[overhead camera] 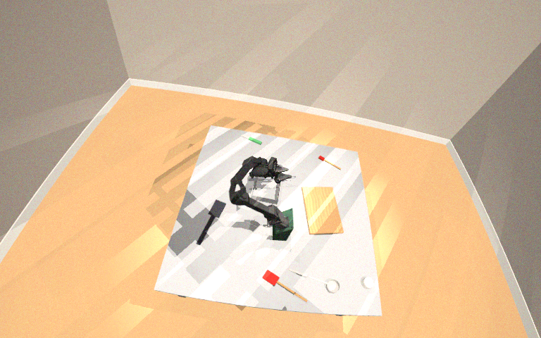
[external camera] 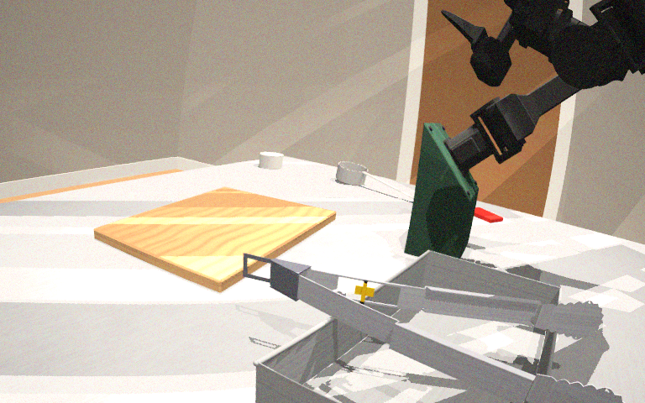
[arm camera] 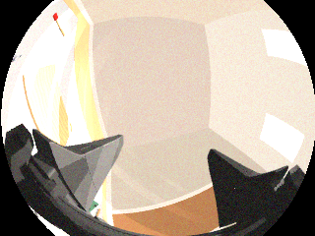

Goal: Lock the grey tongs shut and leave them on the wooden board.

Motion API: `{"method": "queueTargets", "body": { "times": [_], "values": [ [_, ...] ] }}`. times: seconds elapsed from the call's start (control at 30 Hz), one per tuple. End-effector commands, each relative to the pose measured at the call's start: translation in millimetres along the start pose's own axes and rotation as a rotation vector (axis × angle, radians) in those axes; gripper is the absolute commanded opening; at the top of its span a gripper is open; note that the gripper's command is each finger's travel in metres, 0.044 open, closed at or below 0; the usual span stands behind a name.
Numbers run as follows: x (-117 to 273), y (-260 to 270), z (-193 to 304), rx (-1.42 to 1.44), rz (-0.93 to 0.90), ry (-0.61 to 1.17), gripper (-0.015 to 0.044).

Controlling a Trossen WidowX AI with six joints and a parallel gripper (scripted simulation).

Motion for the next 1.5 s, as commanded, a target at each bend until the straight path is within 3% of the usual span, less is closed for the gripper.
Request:
{"method": "queueTargets", "body": {
  "times": [0.0, 0.2, 0.43, 0.87, 1.47],
  "values": [
    [0.0, 0.0, 0.0, 0.0, 0.0, 0.0, 0.0426],
    [-2.6, 29.2, -21.2, -0.154, -0.254, 0.194, 0.044],
    [-1.0, 94.6, -73.7, -0.478, -0.748, 0.691, 0.044],
    [-3.9, 161.2, -153.3, -0.74, -1.283, 1.476, 0.044],
    [6.3, 159.5, -157.6, -0.745, -1.305, 1.516, 0.044]
  ]
}}
Point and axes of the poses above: the point midway between the two fingers, 35 mm back from their tips, its own x axis back along the fingers, its own y axis across the jaws, z = x × y, the point moved 8 cm from there along x, back along the fingers, and after that the axes turned 2 degrees about -x, right-handed, at the moved point
